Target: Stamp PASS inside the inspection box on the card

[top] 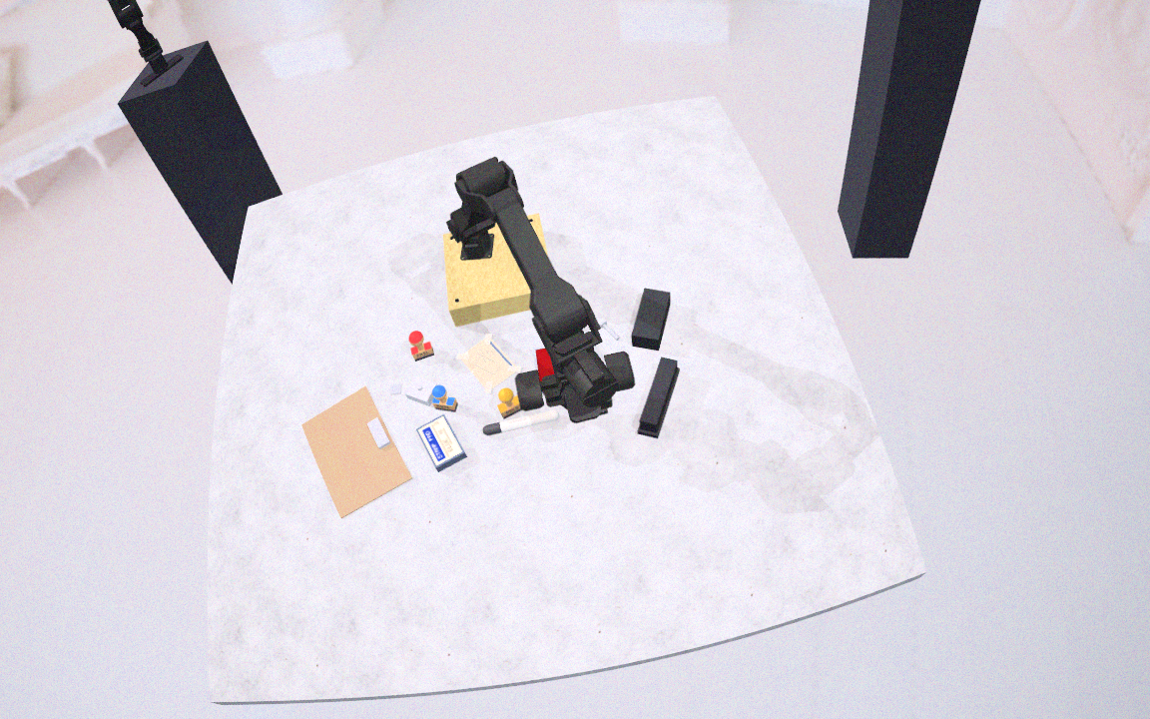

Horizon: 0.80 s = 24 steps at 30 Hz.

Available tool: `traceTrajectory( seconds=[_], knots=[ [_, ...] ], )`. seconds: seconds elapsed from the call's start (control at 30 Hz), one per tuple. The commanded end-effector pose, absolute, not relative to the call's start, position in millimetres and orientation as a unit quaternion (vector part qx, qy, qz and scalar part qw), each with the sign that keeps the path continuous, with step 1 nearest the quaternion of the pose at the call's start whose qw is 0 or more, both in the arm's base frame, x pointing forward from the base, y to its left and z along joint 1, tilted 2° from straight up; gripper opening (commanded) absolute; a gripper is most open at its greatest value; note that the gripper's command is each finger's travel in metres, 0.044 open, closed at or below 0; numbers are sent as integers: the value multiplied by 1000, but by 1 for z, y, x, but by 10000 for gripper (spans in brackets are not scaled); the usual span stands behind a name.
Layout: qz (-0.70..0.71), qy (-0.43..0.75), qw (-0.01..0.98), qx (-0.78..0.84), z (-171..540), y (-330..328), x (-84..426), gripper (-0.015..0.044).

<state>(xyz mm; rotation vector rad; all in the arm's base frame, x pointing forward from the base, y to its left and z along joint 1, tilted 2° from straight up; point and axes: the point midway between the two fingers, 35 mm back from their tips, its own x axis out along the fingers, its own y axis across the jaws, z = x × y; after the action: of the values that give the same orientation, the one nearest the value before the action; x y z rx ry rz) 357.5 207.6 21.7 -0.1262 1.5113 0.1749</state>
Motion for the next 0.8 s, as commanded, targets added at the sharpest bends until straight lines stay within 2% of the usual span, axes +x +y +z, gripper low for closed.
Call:
traceTrajectory(
  seconds=[0.0,0.27,0.37,0.77],
  knots=[
    [79,684,723,-57,22,207,358,124],
    [79,684,723,-57,22,207,358,71],
    [79,684,723,-57,22,207,358,0],
    [79,685,722,-57,28,207,358,0]
  ],
)
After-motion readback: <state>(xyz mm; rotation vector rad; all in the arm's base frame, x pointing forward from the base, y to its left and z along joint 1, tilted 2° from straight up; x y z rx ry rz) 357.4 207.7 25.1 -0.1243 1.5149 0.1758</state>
